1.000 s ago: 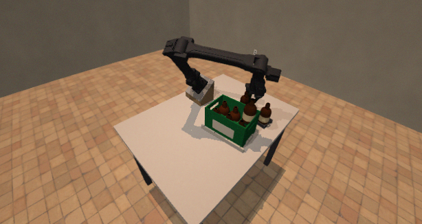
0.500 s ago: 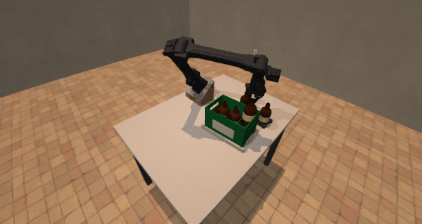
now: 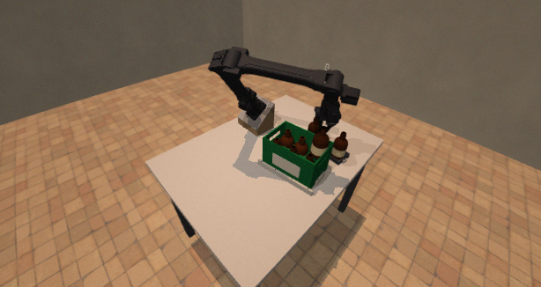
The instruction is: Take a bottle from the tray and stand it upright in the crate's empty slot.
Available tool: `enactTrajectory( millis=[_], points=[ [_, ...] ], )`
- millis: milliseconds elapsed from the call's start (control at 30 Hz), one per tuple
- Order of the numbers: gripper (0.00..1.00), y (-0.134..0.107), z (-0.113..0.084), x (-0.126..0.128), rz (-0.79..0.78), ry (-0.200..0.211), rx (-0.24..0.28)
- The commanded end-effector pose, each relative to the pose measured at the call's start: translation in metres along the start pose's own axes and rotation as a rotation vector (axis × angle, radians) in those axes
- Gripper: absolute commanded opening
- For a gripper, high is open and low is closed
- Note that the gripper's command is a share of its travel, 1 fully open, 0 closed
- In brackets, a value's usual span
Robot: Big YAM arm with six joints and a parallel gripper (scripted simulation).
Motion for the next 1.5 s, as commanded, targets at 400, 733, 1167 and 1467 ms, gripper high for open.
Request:
enactTrajectory(
  millis=[400, 733, 1167, 1467],
  points=[
    [0.0, 0.007, 0.003, -0.003, 0.01, 0.02, -0.002],
    [0.0, 0.006, 0.012, -0.002, 0.007, 0.018, -0.002],
    [0.0, 0.007, 0.032, -0.002, 0.009, 0.005, 0.001],
    [0.0, 0.002, 0.039, 0.001, -0.004, 0.005, -0.002]
  ],
)
Point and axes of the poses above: the point where the finger pads meet when closed, its own z axis out along the fingers, its own x axis across the jaws, y = z × x, the point moved 5 cm from there along -z, back along the fingers, and after that the axes turned 10 degrees about z, right-handed, at the moved point
